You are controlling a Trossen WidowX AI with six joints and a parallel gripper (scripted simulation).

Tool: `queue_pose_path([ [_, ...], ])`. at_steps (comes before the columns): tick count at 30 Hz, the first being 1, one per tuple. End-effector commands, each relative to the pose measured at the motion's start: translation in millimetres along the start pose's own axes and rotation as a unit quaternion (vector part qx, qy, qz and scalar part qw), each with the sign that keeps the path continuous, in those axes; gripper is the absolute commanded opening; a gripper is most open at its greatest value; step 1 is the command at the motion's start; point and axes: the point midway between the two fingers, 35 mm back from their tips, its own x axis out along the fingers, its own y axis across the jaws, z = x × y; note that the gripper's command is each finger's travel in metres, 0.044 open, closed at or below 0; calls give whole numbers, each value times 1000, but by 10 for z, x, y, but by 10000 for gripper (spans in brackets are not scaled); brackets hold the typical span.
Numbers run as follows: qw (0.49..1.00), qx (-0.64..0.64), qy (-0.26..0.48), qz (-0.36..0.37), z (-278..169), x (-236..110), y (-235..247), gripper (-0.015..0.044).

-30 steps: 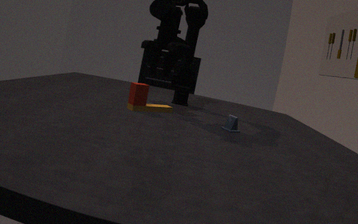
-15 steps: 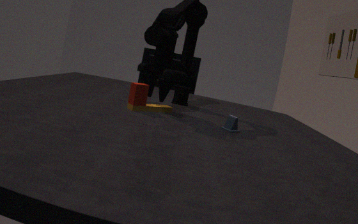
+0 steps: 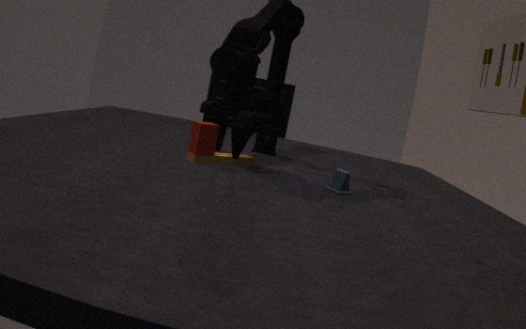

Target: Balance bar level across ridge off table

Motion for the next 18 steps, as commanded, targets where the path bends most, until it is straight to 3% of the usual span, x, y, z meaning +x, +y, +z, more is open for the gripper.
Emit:
queue_pose_path([
  [1, 1000, -1, -5, 1, 29, 91, 12, 315],
  [18, 1000, -1, -5, 1, 30, 115, 13, 315],
])
